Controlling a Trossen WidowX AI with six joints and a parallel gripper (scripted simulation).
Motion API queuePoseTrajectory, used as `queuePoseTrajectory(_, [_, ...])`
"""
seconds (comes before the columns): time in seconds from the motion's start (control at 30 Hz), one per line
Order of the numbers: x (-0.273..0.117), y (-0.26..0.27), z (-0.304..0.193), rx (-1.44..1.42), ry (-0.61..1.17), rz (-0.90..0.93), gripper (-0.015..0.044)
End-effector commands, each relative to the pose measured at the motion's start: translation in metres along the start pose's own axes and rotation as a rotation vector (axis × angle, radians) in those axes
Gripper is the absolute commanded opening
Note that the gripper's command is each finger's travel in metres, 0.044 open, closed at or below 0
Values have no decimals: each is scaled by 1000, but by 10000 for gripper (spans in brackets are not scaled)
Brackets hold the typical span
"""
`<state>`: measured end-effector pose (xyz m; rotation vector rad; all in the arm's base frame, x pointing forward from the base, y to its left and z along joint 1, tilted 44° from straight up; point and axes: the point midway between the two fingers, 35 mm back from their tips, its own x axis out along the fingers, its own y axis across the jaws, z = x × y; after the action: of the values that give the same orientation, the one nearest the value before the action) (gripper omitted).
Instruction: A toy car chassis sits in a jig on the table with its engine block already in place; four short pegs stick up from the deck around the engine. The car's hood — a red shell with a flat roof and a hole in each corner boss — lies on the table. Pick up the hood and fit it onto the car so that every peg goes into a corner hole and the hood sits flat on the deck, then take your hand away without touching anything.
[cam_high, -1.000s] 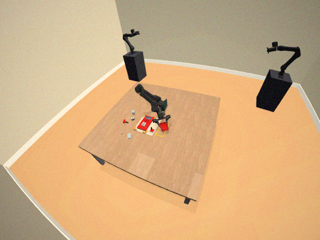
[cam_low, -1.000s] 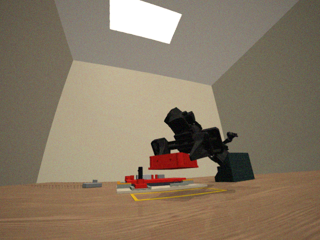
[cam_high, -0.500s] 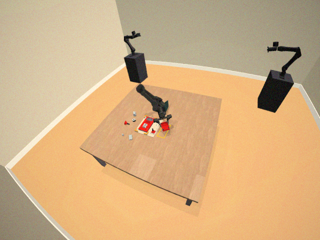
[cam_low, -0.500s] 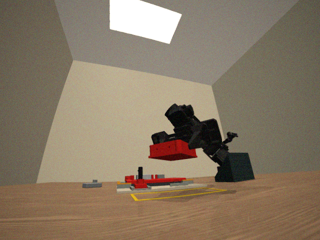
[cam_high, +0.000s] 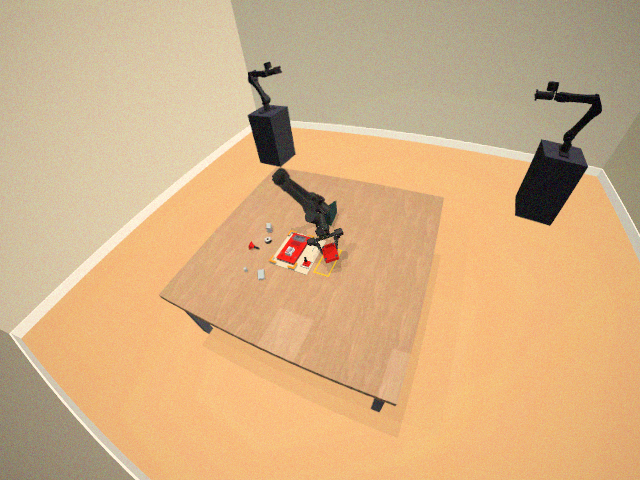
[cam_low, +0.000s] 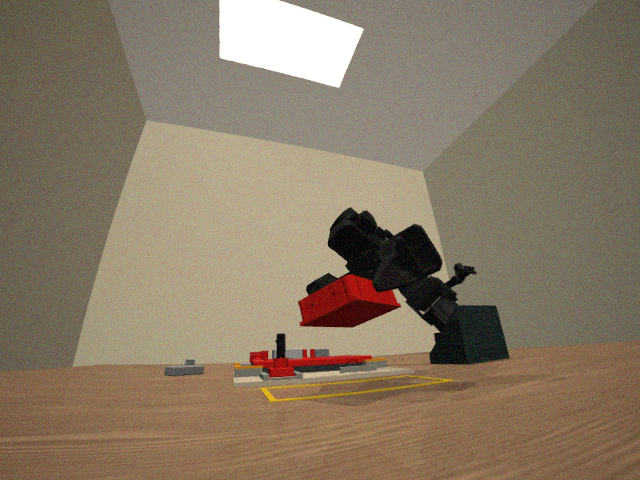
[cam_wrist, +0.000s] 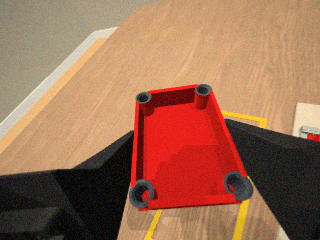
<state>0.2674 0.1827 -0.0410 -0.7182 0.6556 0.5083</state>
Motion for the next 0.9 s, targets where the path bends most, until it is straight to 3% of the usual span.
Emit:
queuePoseTrajectory(0.0, [0,0,0,77,-3,-2,0])
queuePoseTrajectory(0.87, [0,0,0,585,-3,-1,0])
